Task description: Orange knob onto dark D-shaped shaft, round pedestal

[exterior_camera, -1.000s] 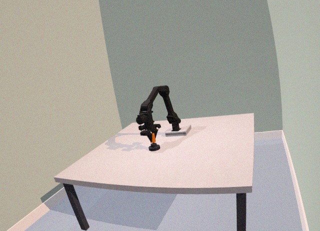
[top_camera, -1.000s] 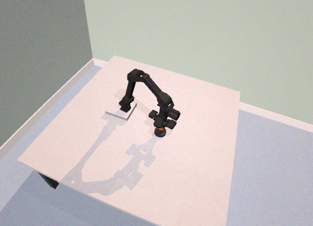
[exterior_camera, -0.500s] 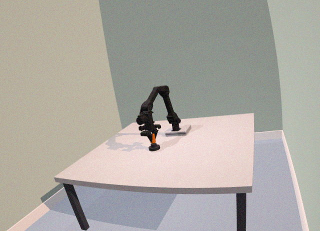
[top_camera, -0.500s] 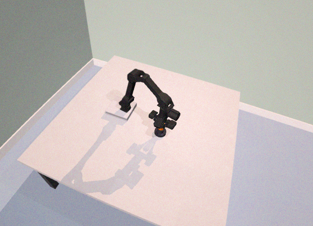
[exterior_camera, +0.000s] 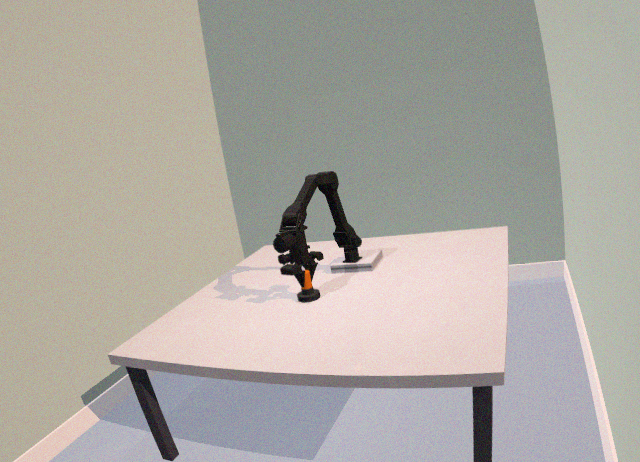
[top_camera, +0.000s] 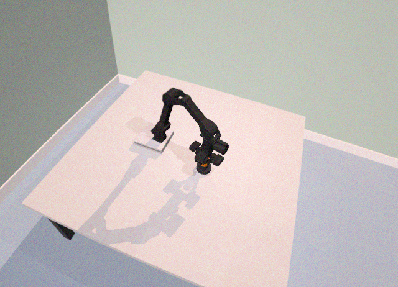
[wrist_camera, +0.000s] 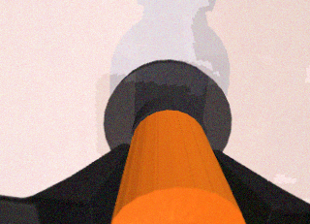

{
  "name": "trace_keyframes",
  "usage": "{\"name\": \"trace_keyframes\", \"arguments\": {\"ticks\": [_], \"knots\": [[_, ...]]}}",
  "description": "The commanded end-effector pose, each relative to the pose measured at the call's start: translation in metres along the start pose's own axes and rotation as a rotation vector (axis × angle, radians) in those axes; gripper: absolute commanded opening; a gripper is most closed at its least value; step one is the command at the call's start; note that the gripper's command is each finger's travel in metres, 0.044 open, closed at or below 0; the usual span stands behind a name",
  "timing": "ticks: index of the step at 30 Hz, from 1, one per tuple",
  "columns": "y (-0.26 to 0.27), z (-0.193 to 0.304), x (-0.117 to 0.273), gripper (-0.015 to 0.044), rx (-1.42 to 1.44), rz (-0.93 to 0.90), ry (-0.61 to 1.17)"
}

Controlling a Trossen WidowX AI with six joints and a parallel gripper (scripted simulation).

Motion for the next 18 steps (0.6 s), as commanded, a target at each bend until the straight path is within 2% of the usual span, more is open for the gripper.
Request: {"name": "trace_keyframes", "arguments": {"ticks": [1, 6, 18], "knots": [[0.0000, 0.0000, 0.0003, 0.0000, 0.000, 0.000, 0.000], [0.0000, 0.0000, 0.0003, 0.0000, 0.000, 0.000, 0.000], [0.0000, 0.0000, 0.0003, 0.0315, 0.000, 0.000, 0.000]]}}
Point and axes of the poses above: the point midway between the two fingers, 35 mm back from their tips, its own x axis back along the fingers, its own y axis across the jaws, z = x × y, the point moved 4 cm from there along x, back along the fingers, and after that the axes turned 10 degrees about x, right-handed, at the moved point
